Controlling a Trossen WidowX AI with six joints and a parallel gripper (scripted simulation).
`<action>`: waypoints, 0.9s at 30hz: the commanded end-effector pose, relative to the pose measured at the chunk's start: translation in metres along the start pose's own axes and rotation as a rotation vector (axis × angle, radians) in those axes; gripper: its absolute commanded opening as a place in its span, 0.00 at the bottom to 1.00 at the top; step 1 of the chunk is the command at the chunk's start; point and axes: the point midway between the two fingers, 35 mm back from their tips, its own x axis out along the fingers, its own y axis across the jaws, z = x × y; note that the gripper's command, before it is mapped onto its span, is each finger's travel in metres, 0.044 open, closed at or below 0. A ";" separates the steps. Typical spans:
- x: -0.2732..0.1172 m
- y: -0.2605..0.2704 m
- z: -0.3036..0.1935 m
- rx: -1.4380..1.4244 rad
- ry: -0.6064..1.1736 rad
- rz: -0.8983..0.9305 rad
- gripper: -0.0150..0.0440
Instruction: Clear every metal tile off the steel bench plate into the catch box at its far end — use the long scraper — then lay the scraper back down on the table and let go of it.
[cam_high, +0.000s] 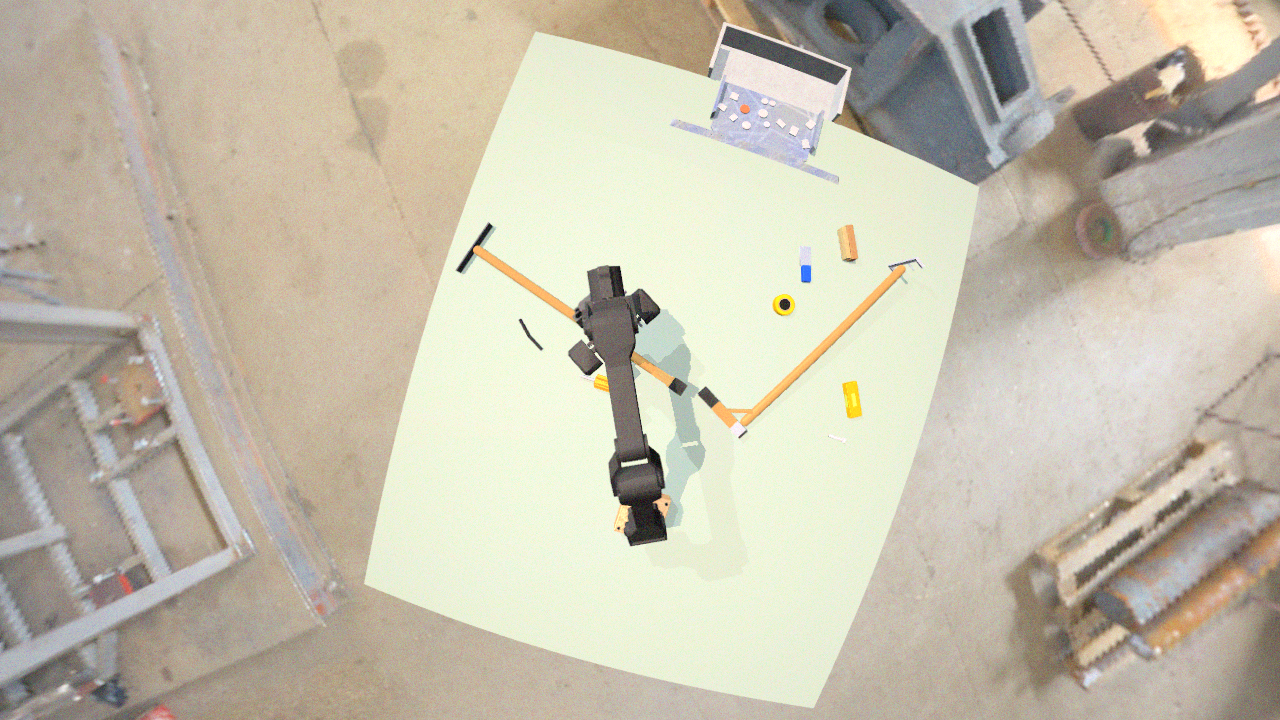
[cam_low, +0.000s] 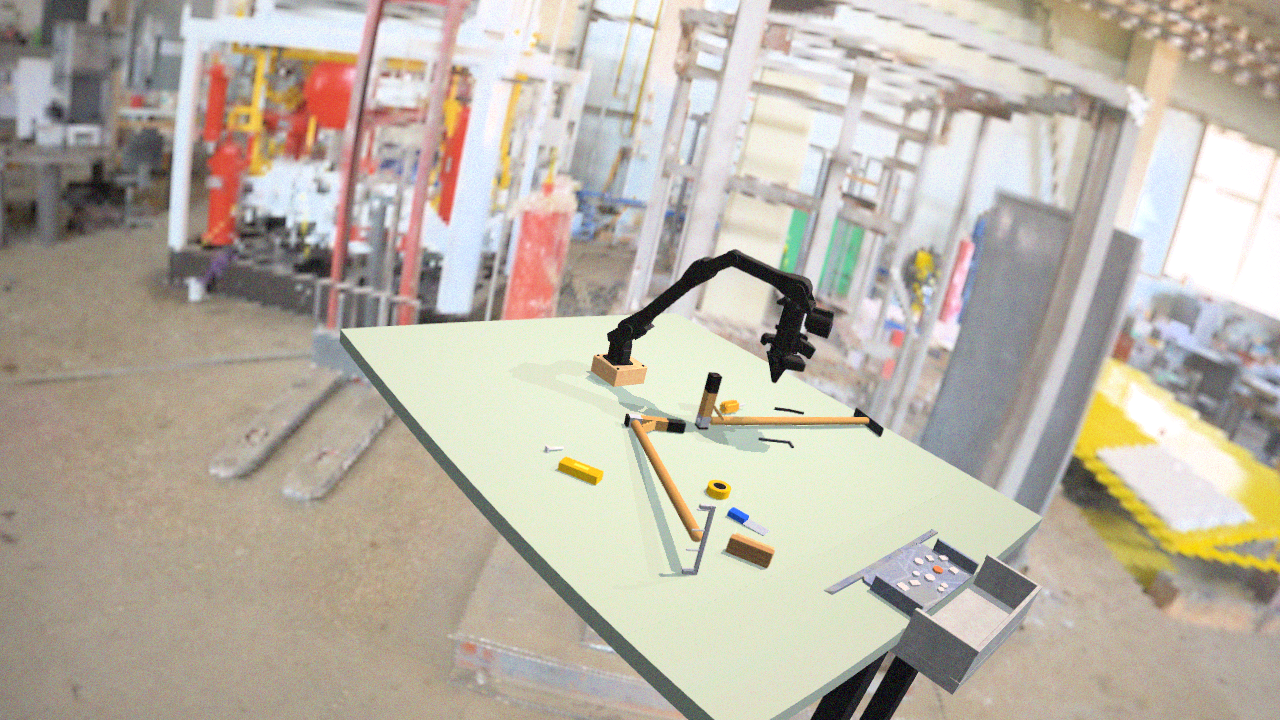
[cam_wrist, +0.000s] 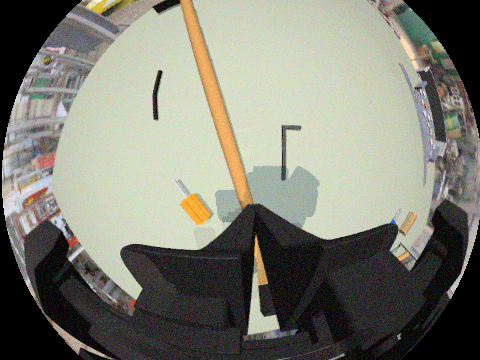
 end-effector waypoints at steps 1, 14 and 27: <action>0.002 0.011 0.010 -0.041 0.003 -0.005 0.25; 0.009 0.065 0.048 -0.189 0.000 -0.003 0.25; 0.022 0.084 0.061 -0.241 -0.001 -0.003 0.25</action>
